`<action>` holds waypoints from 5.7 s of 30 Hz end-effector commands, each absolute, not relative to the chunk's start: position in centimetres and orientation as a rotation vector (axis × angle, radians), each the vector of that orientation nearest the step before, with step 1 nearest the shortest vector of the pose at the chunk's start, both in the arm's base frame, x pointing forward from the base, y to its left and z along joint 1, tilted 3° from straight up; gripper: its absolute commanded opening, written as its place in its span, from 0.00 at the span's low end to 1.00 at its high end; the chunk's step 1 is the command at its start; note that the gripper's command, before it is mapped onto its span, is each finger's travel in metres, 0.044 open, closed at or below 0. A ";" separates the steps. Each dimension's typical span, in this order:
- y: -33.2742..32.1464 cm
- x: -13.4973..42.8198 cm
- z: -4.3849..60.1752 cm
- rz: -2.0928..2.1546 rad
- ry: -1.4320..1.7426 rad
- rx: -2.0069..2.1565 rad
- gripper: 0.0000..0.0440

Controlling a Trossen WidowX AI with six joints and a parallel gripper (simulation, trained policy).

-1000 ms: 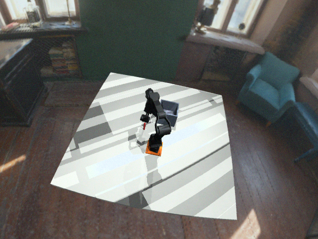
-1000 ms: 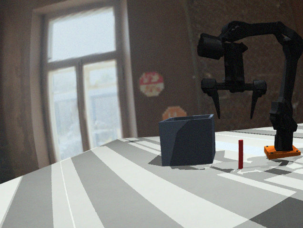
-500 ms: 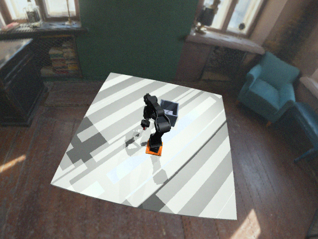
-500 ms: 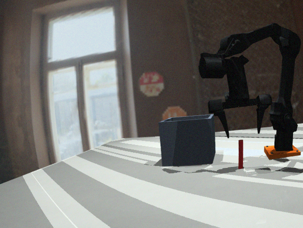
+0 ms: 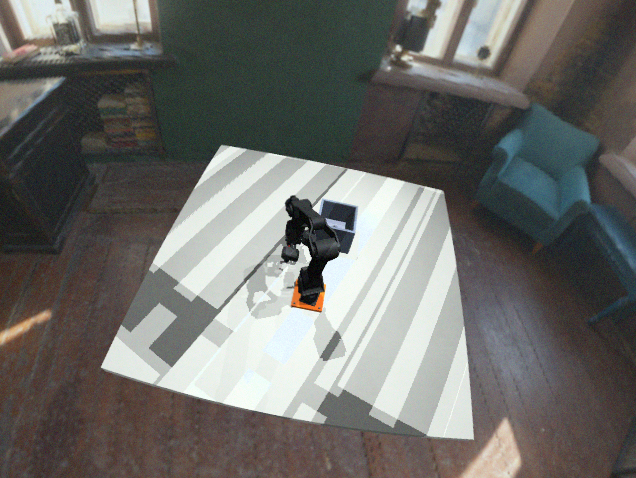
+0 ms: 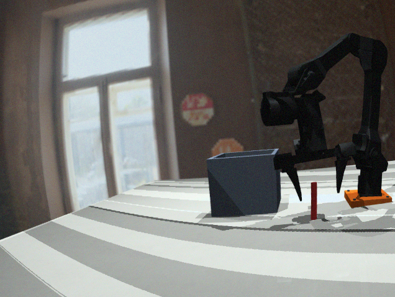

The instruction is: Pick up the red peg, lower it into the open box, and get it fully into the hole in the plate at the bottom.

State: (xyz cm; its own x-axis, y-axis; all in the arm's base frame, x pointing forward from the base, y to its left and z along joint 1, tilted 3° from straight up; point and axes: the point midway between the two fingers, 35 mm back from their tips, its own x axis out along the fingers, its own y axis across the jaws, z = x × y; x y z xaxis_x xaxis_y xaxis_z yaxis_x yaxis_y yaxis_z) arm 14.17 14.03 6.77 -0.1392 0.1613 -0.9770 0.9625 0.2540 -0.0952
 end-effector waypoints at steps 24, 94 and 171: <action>16.6 17.0 7.4 -0.839 1.534 1.137 0.00; 1.4 29.4 17.9 -0.845 1.216 1.195 0.00; 0.4 36.9 14.9 -0.569 1.455 1.350 0.48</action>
State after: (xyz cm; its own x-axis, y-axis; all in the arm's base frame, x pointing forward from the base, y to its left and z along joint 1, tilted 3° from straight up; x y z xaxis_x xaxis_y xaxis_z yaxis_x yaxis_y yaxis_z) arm 36.58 0.61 14.47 0.1478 0.4198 -0.8955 0.9263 0.2585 0.2741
